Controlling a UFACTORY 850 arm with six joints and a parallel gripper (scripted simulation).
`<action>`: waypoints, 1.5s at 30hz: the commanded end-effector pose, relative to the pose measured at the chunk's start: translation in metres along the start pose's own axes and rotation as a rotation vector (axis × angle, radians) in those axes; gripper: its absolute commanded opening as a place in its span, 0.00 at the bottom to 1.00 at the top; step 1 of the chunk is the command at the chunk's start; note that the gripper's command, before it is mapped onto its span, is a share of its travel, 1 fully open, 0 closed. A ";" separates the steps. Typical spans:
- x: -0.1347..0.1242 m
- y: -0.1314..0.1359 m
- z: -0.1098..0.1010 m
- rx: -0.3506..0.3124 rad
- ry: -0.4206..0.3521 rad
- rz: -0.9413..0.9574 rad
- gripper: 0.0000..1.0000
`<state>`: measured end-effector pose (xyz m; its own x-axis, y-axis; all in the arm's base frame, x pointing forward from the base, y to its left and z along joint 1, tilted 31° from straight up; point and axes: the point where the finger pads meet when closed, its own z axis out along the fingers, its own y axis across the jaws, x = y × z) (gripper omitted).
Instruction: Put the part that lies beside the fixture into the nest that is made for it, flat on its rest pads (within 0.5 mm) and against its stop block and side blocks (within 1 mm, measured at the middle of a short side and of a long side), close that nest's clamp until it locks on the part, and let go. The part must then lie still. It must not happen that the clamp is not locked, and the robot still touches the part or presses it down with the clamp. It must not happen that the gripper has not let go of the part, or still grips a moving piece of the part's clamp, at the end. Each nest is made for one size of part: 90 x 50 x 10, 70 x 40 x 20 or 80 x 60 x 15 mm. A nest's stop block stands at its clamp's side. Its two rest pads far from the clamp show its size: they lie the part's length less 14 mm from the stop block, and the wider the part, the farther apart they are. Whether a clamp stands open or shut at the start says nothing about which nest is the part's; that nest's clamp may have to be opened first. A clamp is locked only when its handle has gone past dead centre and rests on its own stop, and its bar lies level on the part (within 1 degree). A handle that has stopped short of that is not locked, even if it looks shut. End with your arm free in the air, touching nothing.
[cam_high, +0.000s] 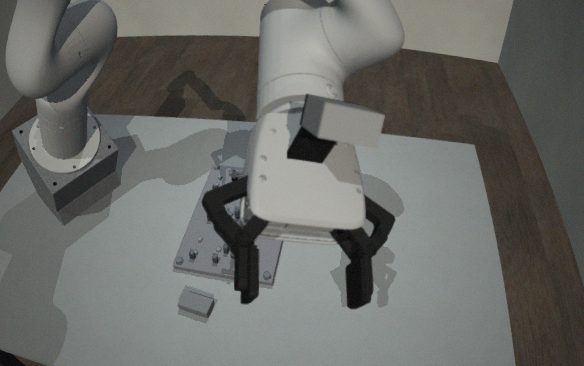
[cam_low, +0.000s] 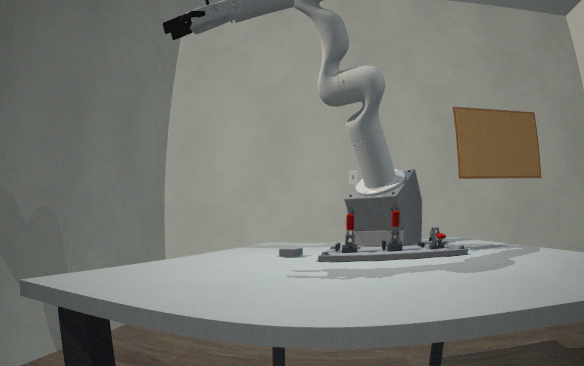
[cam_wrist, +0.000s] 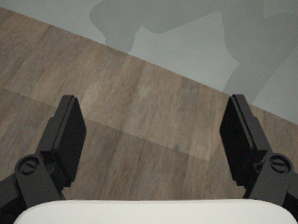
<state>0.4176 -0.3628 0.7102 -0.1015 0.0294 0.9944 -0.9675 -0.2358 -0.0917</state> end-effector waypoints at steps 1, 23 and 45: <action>0.001 0.000 0.000 0.000 0.001 0.002 1.00; -0.063 -0.042 -0.028 0.121 -0.100 -0.076 1.00; -0.301 -0.115 -0.199 0.555 -0.464 -0.411 1.00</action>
<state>0.5110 -0.1713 0.4334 0.4232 -0.1577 0.8922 -0.6723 -0.7147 0.1926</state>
